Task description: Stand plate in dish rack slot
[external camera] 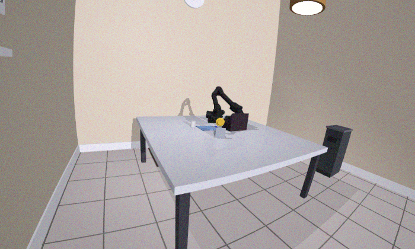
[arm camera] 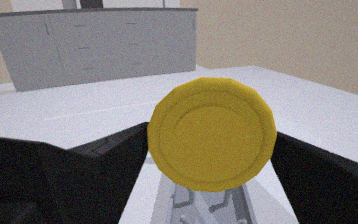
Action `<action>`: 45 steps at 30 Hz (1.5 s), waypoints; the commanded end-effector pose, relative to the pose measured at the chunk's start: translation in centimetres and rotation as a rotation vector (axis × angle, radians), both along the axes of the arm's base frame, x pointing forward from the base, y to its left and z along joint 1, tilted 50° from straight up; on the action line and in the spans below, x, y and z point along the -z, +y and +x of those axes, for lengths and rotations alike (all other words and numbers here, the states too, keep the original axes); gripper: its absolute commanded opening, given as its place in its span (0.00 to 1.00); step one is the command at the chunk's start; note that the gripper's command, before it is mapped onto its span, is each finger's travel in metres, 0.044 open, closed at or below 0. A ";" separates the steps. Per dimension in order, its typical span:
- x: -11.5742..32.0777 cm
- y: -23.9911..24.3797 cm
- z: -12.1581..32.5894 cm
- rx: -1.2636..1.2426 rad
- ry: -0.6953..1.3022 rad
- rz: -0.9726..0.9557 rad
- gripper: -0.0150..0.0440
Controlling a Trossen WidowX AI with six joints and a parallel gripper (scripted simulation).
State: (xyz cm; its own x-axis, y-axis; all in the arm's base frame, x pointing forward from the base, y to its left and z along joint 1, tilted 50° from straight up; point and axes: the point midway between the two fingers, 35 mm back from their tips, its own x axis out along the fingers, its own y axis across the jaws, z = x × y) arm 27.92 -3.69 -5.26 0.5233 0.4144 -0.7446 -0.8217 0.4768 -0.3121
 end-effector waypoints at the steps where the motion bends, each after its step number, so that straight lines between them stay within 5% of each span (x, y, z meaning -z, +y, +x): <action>1: -0.2 0.0 -0.1 -0.030 -0.042 -0.012 0.25; 43: 3.7 -3.0 0.5 -0.009 -0.014 -0.013 0.25; 45: 3.7 -3.0 0.5 -0.012 -0.015 -0.015 0.34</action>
